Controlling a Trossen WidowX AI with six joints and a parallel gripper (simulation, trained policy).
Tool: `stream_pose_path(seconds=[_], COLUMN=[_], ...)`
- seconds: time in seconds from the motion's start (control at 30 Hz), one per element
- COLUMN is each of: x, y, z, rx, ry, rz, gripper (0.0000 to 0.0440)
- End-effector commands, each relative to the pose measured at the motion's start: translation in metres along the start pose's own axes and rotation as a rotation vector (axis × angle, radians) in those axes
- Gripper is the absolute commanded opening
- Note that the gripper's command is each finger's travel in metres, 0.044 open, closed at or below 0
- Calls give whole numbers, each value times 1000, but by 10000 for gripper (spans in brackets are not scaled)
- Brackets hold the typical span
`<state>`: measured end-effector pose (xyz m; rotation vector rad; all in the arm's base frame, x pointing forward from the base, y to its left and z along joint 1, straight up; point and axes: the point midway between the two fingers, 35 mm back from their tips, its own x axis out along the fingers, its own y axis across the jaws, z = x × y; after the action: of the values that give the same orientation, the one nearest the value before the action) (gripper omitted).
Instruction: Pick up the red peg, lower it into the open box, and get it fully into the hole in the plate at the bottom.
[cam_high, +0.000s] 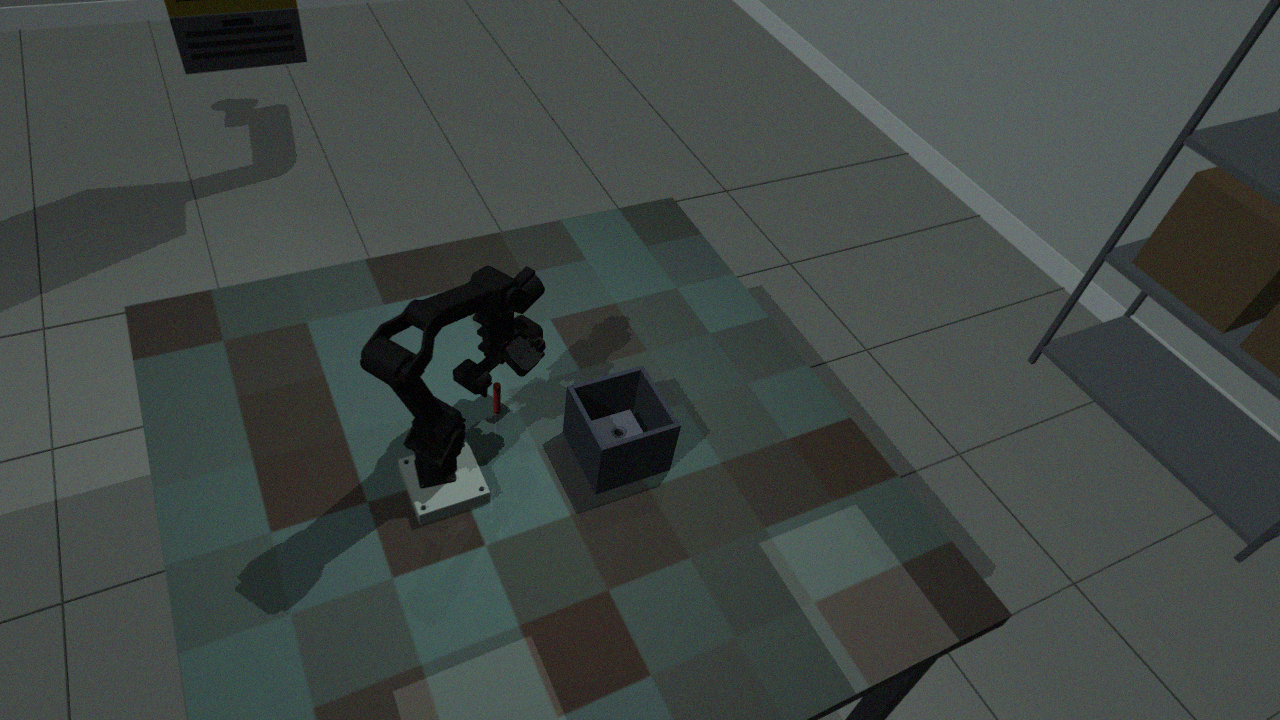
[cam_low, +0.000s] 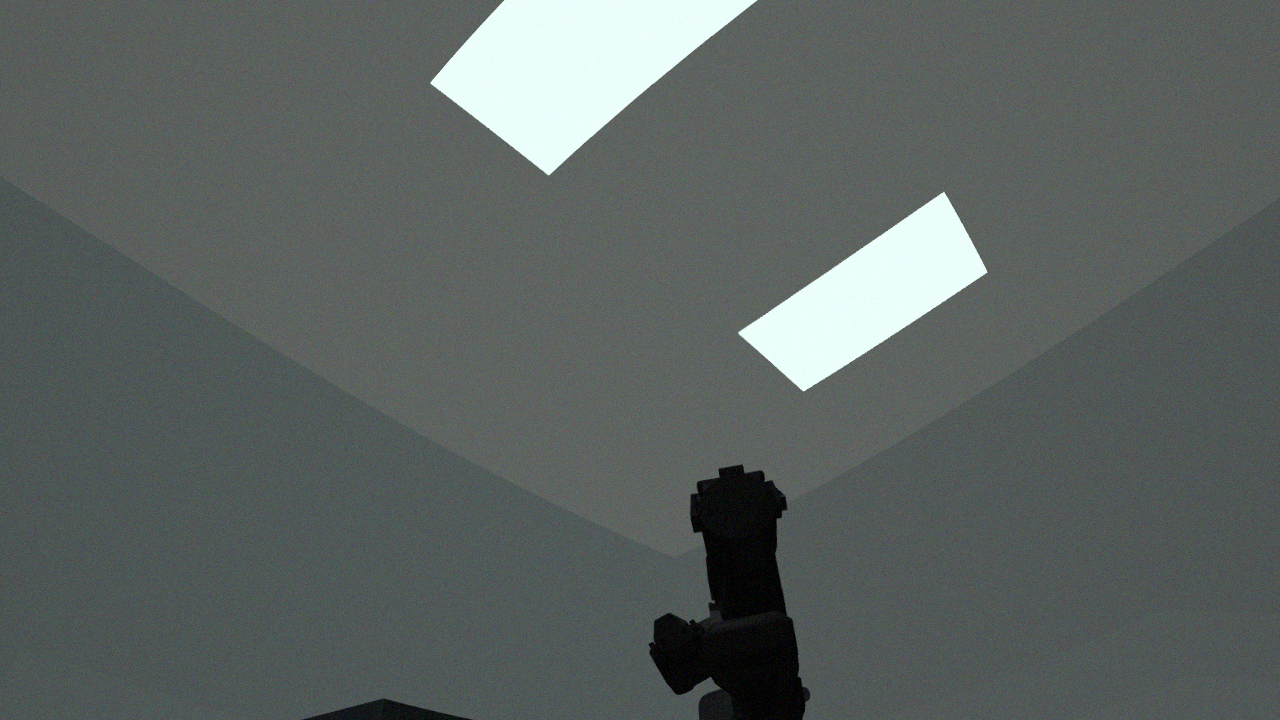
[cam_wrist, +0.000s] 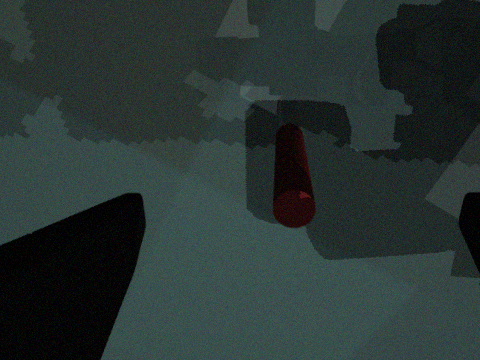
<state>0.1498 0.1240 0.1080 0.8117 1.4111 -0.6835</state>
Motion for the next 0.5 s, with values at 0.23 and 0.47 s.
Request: stream_pose_path(seconds=[0.23, 0.47], x=[39, 60], y=[-4, -7], z=[-7, -7], rx=[109, 160], ry=[67, 81], rz=[-75, -92], gripper=[440, 432])
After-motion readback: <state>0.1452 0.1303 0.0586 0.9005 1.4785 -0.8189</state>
